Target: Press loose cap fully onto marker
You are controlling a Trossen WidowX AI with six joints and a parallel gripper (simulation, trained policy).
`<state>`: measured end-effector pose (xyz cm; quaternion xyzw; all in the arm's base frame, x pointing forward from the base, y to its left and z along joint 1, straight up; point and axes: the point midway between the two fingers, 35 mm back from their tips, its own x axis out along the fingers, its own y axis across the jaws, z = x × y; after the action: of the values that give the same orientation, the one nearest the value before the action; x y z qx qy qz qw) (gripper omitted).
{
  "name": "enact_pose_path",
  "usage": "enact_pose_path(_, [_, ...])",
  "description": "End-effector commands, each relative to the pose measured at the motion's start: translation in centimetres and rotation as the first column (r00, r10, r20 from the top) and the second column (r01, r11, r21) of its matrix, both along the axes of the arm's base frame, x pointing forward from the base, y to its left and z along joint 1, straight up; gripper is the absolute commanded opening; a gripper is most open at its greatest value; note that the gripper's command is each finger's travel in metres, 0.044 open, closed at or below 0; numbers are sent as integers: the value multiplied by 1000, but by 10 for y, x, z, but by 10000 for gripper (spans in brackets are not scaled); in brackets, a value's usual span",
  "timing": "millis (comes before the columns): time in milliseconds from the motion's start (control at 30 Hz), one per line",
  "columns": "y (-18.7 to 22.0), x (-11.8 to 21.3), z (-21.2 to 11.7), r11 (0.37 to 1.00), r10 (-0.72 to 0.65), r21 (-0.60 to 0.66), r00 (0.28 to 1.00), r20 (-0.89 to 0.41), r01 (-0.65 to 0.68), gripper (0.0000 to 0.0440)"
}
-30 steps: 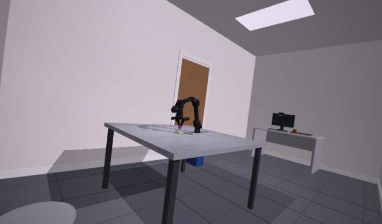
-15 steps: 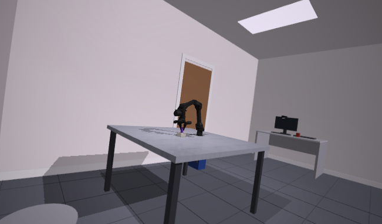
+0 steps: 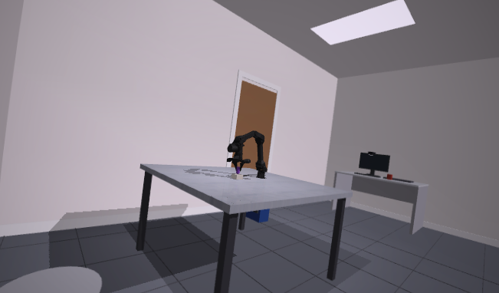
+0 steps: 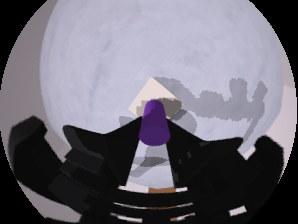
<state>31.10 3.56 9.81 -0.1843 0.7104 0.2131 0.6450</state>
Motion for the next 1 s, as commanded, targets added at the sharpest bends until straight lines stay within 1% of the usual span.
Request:
enact_pose_path(0, [-4,-6,-18,1000,11,-18,999,-52,-12,72])
enact_pose_path(967, [-6,-5,-20,999,35,-23,998,-45,-36,119])
